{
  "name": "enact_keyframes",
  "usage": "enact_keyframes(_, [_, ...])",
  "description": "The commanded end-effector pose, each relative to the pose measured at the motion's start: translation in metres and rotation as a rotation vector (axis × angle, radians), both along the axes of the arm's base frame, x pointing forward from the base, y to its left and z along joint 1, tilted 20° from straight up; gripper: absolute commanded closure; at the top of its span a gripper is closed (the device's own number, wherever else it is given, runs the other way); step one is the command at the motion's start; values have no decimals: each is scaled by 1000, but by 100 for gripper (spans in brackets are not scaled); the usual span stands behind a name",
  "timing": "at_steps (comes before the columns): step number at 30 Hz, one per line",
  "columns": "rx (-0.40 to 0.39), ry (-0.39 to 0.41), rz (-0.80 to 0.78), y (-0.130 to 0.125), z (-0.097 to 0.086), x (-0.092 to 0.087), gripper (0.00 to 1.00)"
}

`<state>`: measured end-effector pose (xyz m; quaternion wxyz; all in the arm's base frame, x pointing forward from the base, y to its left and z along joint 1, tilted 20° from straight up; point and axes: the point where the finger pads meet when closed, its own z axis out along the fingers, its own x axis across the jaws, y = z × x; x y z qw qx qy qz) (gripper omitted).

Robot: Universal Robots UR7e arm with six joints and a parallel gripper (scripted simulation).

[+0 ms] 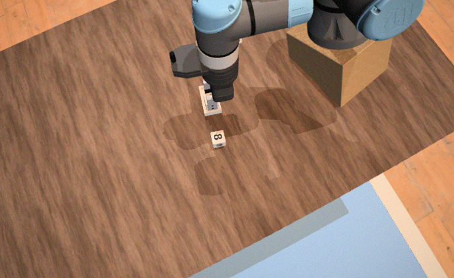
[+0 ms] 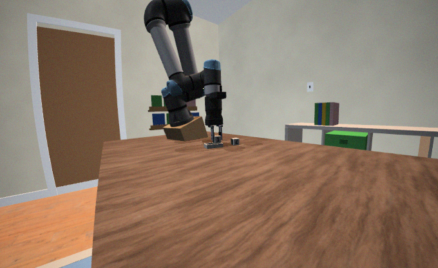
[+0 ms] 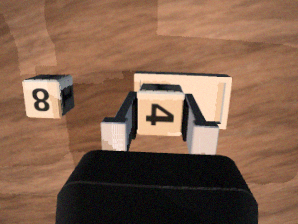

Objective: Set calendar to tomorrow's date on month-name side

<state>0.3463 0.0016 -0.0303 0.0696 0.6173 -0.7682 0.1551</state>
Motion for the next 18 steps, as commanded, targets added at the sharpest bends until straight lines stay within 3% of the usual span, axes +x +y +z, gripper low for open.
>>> enact_keyframes(1, [1,4,-1,-1,-3,-2,43])
enact_keyframes(18, [1,3,-1,-3,-9,-1,43])
